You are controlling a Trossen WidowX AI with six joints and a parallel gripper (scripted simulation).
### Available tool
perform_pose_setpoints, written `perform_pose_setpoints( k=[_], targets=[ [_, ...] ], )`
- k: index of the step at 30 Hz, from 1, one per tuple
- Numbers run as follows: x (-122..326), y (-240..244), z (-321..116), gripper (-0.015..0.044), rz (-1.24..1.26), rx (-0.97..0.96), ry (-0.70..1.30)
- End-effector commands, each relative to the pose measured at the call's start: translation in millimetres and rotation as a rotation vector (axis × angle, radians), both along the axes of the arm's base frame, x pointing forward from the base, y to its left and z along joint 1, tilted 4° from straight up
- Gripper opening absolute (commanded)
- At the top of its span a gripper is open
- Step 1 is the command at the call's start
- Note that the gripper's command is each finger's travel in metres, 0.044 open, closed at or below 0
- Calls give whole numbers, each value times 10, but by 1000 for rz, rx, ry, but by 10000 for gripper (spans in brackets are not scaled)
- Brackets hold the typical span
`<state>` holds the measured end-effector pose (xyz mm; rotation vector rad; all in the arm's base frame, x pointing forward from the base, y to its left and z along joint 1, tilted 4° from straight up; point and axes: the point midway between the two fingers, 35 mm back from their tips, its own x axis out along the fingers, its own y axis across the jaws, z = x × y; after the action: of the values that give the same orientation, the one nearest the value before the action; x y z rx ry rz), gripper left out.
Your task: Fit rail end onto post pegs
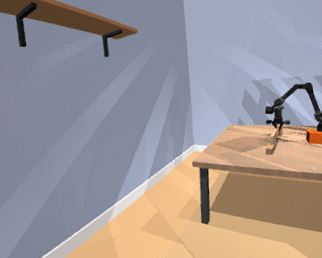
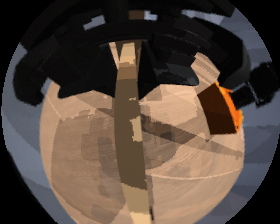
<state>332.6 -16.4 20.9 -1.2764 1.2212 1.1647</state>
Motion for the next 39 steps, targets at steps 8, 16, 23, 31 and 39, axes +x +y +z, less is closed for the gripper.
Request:
perform_pose_setpoints(
  k=[8, 16, 23, 31, 39],
  targets=[
    [5, -51, 20, 0, 0, -6, -4],
    [5, -77, 18, 0, 0, -6, -4],
    [6, -99, 17, 0, 0, -6, -5],
    [6, -121, 17, 0, 0, -6, -5],
    [0, -73, 2, 157, 1, -1, 0]
  ],
)
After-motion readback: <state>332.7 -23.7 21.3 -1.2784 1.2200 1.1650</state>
